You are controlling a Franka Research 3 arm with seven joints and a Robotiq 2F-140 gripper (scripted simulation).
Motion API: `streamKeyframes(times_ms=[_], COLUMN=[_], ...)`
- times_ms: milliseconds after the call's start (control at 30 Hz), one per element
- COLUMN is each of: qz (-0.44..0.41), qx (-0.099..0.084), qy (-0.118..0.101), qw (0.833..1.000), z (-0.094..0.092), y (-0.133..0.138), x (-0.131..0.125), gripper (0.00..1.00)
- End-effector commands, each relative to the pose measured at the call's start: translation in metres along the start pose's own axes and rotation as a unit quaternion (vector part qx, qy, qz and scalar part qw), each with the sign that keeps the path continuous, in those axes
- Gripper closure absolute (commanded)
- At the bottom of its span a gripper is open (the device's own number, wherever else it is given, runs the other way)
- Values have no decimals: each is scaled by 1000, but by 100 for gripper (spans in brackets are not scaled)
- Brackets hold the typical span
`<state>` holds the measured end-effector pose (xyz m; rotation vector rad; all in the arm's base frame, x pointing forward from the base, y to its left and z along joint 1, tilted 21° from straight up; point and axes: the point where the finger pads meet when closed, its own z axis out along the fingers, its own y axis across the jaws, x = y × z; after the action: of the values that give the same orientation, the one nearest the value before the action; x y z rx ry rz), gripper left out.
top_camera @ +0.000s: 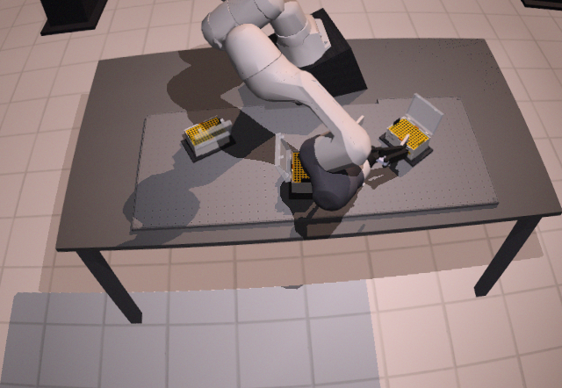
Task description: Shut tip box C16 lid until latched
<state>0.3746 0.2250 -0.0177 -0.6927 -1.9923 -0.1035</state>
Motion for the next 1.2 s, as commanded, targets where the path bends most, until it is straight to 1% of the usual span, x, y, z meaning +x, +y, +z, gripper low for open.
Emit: streamKeyframes(times_ms=[0, 33, 100, 233, 1167], qz=[11, 11, 11, 11, 11], qx=[1, 1, 1, 1, 1], qy=[6, 6, 6, 6, 6], qw=[1000, 1000, 1000, 1000, 1000], z=[-3, -4, -4, -9, -9], y=[1, 1, 1, 1, 1], x=[21, 26, 26, 45, 45], gripper=[0, 0, 0, 0, 0])
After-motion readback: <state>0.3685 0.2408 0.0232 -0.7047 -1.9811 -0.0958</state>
